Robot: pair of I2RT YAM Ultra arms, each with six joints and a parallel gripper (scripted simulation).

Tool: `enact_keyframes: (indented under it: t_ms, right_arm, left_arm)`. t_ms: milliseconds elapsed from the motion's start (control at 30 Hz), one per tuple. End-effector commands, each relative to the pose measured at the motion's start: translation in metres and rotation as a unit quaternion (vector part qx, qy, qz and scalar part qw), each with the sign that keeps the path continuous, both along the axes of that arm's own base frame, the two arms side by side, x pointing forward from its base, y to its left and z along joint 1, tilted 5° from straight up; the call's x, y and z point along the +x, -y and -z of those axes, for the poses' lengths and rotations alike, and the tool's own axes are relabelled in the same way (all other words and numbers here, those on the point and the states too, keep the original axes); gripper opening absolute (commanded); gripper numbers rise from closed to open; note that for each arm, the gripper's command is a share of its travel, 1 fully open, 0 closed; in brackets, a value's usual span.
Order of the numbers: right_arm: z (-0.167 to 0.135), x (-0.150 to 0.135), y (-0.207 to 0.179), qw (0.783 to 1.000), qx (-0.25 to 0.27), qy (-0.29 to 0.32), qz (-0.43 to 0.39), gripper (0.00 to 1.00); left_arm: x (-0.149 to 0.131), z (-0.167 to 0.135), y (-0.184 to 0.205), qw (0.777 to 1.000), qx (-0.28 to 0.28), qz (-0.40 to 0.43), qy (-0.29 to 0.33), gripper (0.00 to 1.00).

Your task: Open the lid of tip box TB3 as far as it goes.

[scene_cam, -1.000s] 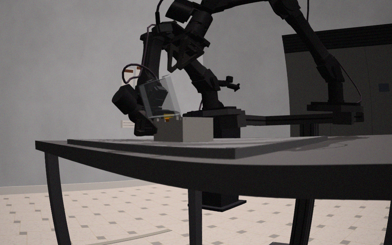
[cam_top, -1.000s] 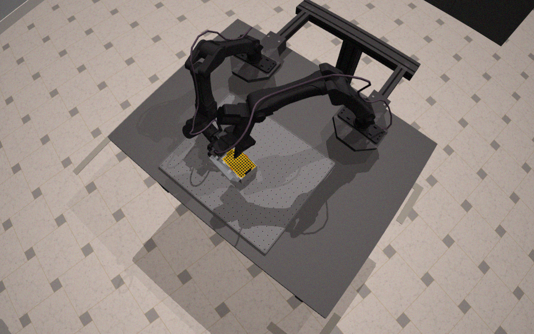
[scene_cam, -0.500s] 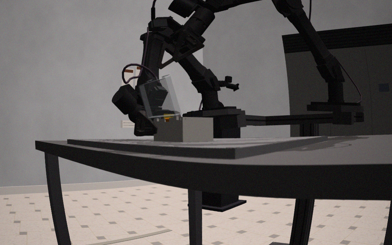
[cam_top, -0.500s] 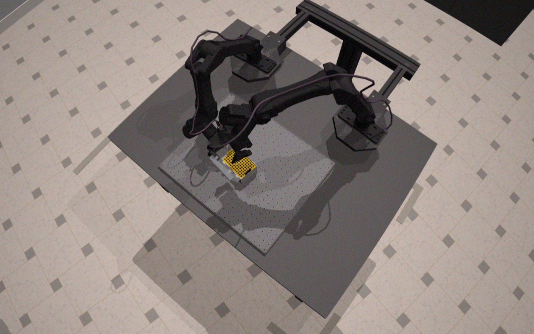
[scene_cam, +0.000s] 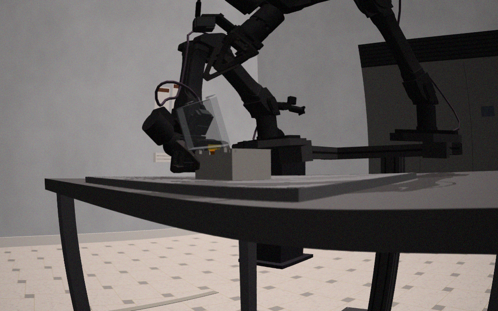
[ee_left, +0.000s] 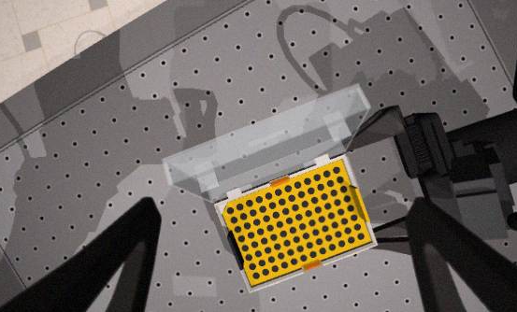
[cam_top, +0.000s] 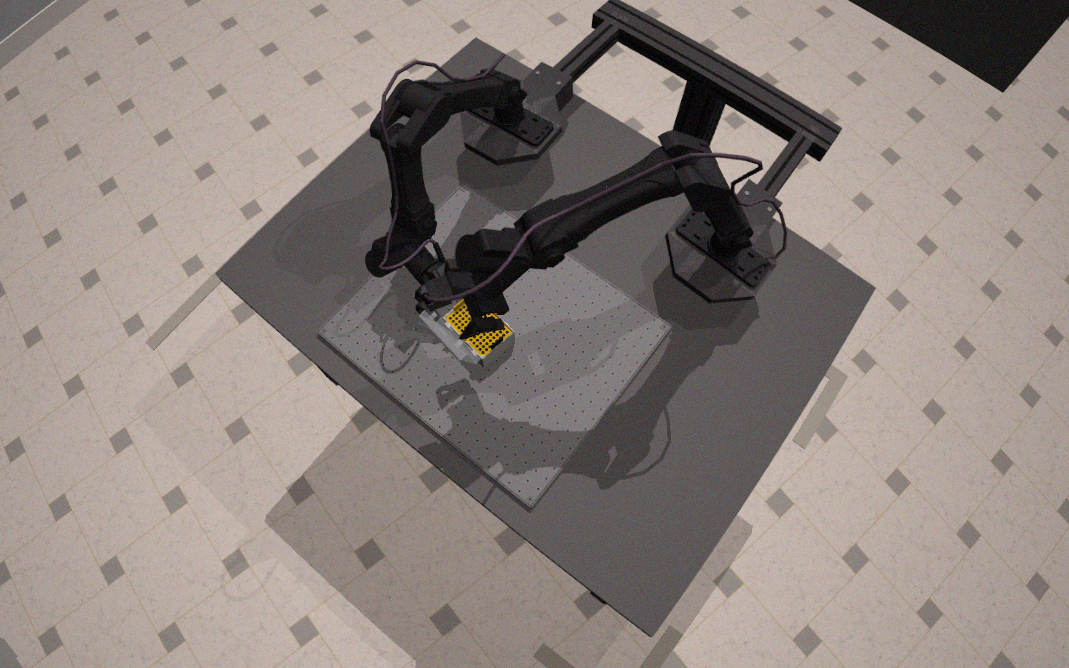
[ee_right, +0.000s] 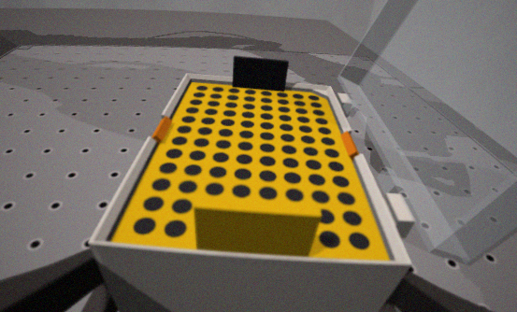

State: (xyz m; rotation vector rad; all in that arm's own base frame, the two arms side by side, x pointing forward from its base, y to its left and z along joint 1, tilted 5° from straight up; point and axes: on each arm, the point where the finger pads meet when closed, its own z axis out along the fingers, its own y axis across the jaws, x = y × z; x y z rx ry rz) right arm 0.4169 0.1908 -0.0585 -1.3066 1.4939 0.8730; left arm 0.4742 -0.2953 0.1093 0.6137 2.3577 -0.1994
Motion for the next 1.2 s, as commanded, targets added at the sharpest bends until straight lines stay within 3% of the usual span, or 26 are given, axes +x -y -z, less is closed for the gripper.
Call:
enact_keyframes:
  t_ms: [0,400,433,467,933,1167]
  right_arm:
    - [-0.005,0.003,0.0,1.0,0.004,0.008,-0.003,0.84]
    - [-0.005,0.003,0.0,1.0,0.004,0.008,-0.003,0.84]
    - [-0.005,0.003,0.0,1.0,0.004,0.008,-0.003,0.95]
    - [-0.005,0.003,0.0,1.0,0.004,0.008,-0.003,0.99]
    - [-0.022,-0.003,0.02,1.0,0.01,0.018,0.0,0.99]
    - [-0.038,0.012,0.038,0.999,0.009,0.038,0.0,0.99]
  left_arm:
    - [0.004,-0.029,0.009,0.999,-0.022,0.015,0.032,1.0]
    - [0.004,-0.024,0.009,0.999,-0.02,0.015,0.028,1.0]
    - [0.004,-0.024,0.009,0.999,-0.02,0.015,0.028,1.0]
    - [0.004,-0.024,0.009,0.999,-0.02,0.015,0.028,1.0]
    - [0.004,-0.024,0.009,0.999,-0.02,0.015,0.028,1.0]
    - [0.004,-0.024,0.009,0.999,-0.02,0.015,0.028,1.0]
